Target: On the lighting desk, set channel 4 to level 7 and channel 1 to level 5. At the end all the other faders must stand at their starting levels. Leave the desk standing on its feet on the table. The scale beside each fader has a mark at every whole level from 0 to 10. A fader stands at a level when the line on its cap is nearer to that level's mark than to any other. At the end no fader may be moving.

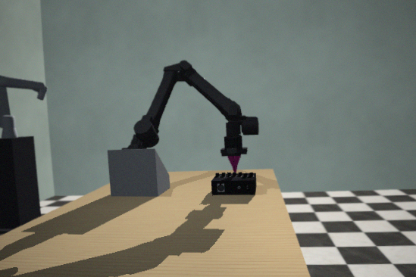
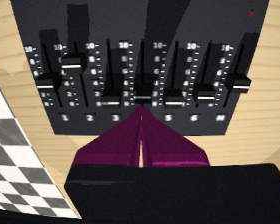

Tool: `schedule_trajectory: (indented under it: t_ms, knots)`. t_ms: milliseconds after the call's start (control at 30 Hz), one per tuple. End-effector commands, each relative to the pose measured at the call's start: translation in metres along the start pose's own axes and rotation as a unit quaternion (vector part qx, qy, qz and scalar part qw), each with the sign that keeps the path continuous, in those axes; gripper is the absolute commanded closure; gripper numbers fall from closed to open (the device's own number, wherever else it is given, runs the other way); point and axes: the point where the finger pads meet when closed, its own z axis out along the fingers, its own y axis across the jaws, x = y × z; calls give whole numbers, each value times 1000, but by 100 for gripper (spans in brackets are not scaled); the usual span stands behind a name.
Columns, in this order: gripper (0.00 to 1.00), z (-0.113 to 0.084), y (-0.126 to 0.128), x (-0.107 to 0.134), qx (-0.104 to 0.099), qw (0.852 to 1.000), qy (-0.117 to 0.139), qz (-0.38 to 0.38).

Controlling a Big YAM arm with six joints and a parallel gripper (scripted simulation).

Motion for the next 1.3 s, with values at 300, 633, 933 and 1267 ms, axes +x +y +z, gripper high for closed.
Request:
schedule_trajectory:
  t_ms: [300,633,933,1267]
  knots:
    - [100,-10,15,-14,-19,1000,-1,-4]
    - [100,-11,18,-18,-21,1000,-3,-5]
    - [100,-11,19,-22,-22,1000,-4,-6]
    - [100,-11,18,-24,-22,1000,-4,-4]
